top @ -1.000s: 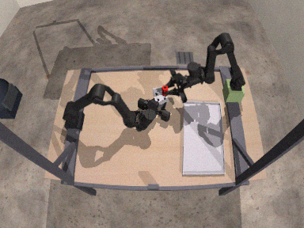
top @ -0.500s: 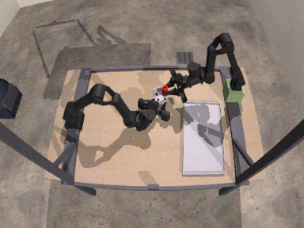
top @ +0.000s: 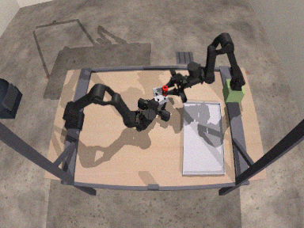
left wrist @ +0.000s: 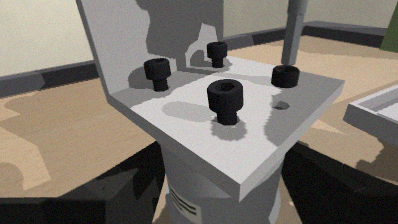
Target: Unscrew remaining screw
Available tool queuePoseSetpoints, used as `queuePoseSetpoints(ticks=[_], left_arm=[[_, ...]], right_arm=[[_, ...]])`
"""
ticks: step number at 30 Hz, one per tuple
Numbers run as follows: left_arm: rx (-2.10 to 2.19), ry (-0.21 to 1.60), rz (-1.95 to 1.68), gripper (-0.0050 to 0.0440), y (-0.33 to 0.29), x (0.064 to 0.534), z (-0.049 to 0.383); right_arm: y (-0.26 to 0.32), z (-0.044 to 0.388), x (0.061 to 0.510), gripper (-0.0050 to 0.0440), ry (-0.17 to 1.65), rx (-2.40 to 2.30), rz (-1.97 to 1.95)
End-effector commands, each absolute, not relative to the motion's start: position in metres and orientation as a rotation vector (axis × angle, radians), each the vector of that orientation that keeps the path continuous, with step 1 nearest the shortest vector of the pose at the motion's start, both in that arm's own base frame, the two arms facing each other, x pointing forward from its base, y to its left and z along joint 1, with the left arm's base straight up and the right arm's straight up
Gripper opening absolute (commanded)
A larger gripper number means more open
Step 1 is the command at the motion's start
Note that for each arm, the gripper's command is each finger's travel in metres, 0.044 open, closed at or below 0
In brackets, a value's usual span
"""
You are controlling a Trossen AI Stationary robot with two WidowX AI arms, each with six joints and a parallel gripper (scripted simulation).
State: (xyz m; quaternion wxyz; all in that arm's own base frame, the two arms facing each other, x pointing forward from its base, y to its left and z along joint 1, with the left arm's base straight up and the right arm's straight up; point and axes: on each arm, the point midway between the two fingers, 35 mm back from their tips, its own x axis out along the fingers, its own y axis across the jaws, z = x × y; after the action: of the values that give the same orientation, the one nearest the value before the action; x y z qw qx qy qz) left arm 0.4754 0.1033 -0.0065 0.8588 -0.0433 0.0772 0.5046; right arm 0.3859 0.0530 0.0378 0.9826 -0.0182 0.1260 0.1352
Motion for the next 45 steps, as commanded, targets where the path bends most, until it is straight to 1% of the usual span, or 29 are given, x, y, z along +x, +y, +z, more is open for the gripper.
queuePoseSetpoints(ticks=[1,45], left_arm=[[-0.107,0.137,1.061,0.0245,0.1049,0.4798,0.0042],[-0.107,0.137,1.061,0.0245,0.1049,0.4798,0.0042]], right_arm=[[0.0549,0.0486,0.3909,0.0135,0.219,-0.037,0.276],[0.0548,0.0477,0.3911,0.0135,0.218,-0.037,0.276]])
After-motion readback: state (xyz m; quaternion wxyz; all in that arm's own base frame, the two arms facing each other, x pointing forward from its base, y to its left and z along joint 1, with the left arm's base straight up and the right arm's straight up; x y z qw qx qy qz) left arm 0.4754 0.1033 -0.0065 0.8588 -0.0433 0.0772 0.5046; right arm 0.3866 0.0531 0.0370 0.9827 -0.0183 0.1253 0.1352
